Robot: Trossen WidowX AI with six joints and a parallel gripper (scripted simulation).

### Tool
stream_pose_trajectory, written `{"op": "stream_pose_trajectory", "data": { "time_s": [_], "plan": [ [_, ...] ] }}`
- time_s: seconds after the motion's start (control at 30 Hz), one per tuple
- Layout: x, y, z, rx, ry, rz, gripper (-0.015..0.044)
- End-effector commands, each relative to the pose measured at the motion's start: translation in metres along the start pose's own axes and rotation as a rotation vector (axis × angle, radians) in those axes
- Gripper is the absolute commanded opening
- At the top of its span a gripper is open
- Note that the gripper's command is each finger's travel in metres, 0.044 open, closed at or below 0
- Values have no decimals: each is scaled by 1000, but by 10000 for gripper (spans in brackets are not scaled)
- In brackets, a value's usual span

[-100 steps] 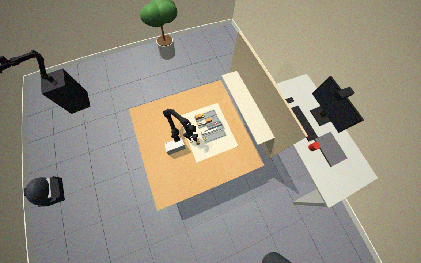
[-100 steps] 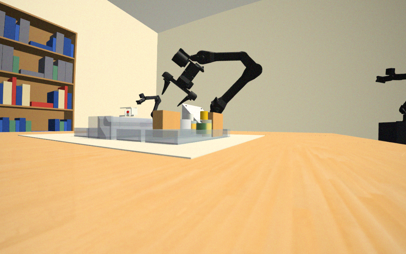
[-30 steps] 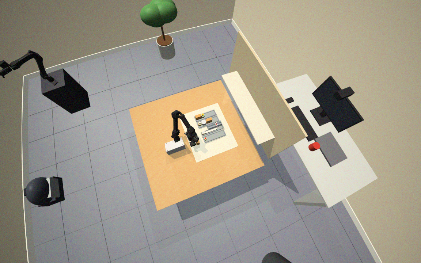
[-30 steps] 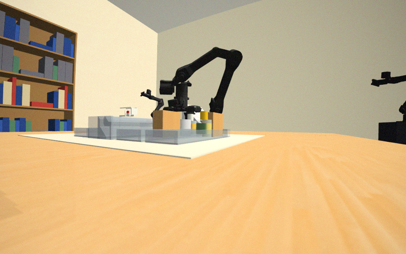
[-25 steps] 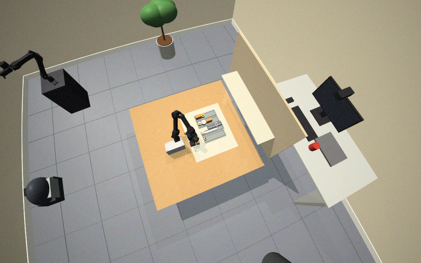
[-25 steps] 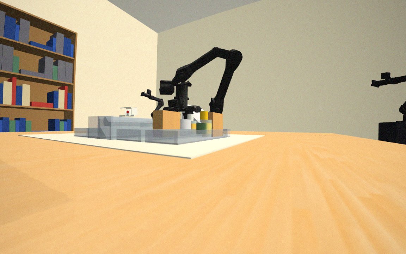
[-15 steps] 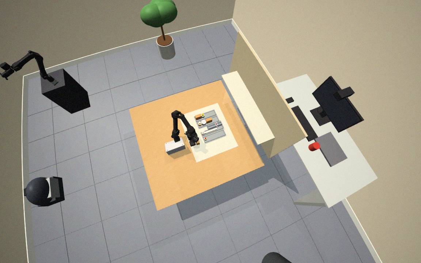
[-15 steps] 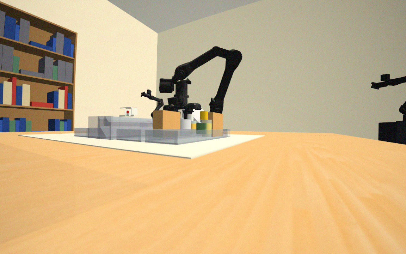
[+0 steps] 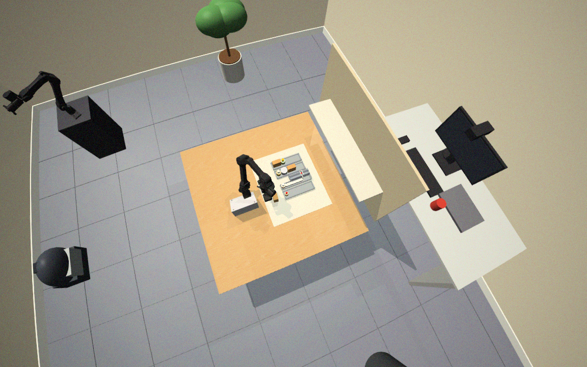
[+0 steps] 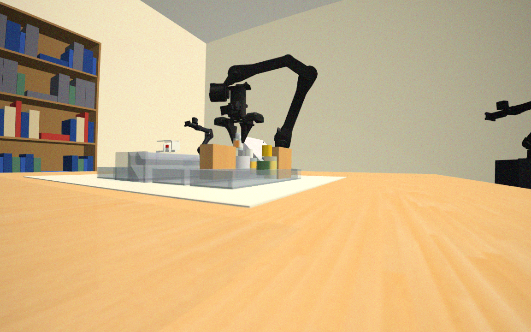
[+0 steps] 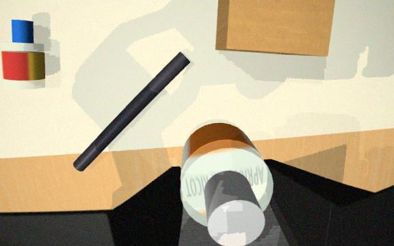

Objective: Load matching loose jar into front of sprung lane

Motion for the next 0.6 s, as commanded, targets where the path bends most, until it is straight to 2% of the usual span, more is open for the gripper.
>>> {"op": "stream_pose_trajectory", "data": {
  "time_s": [0.0, 0.17, 0.57],
  "plan": [
    [19, -4, 3, 9, -13, -5, 0],
    [18, 0, 3, 8, -15, -4, 0],
    [1, 57, 13, 5, -34, -1, 0]
  ]
}}
Point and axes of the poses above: the point midway between the two fingers, 35 mm back from their tips, its own x axis back along the fingers, its own z axis across the jaws, y = z × x, the point moved 3 cm from there along x, back along the fingers, and after that the axes turned 1 degree about -x, right-handed, at the moved point
